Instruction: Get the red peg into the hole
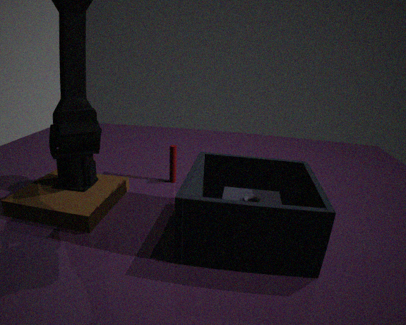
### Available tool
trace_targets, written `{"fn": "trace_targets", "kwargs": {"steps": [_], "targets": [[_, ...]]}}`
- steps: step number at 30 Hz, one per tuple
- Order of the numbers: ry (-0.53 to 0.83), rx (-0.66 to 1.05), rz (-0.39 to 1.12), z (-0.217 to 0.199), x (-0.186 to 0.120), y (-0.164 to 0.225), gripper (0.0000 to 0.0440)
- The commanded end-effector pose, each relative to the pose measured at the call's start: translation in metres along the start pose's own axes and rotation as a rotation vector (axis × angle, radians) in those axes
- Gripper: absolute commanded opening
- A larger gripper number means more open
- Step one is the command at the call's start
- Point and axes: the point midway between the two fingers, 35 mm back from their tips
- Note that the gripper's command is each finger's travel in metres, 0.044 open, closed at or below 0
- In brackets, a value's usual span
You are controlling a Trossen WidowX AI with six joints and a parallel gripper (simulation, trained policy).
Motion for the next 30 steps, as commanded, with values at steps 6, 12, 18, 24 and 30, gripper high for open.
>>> {"fn": "trace_targets", "kwargs": {"steps": [6, 12, 18, 24, 30], "targets": [[0.057, -0.271, 0.118, -0.042, -0.025, 0.033, 0.044], [0.08, -0.459, 0.208, -0.071, -0.047, 0.051, 0.044], [0.094, -0.647, 0.297, -0.101, -0.071, 0.064, 0.044], [0.1, -0.837, 0.387, -0.131, -0.096, 0.072, 0.044], [0.099, -1.026, 0.475, -0.161, -0.12, 0.075, 0.044]]}}
Point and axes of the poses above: the point midway between the two fingers, 35 mm back from their tips, its own x axis out along the fingers, its own z axis across the jaws, y = z × x, and after that the axes turned 7 degrees about -x, right-handed
